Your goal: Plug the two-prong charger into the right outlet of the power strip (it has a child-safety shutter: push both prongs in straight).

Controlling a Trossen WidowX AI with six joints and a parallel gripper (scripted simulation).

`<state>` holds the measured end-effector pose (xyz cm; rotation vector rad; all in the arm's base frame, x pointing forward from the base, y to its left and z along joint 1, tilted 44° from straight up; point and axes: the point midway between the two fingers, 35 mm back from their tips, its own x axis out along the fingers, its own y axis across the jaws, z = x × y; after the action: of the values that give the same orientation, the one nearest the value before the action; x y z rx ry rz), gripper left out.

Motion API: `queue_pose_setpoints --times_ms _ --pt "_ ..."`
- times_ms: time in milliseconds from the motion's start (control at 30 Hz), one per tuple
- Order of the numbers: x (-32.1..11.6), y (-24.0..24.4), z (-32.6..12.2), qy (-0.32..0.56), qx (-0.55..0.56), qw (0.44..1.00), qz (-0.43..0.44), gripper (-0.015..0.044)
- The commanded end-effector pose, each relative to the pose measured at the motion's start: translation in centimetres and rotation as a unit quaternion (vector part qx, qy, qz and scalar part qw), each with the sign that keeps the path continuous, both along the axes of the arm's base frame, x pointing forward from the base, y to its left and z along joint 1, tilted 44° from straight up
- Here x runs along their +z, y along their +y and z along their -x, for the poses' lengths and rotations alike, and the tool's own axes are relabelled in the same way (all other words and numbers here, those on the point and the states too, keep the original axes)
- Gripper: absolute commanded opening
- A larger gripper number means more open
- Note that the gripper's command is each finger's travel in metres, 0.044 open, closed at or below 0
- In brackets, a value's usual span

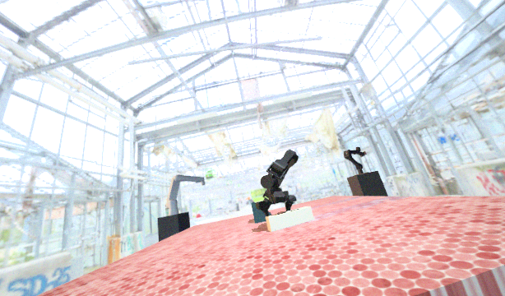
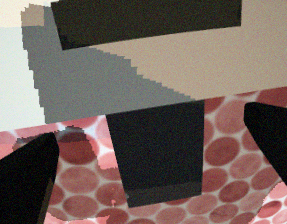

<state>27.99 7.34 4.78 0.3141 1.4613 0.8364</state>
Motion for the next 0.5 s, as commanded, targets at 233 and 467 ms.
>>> queue_pose_setpoints --times_ms 233,467 --pt "-0.18 0.0 0.61 -0.001 0.0 1.0 -0.004 0.044" --pt "-0.19 -0.02 0.66 -0.002 0.0 1.0 -0.004 0.044"
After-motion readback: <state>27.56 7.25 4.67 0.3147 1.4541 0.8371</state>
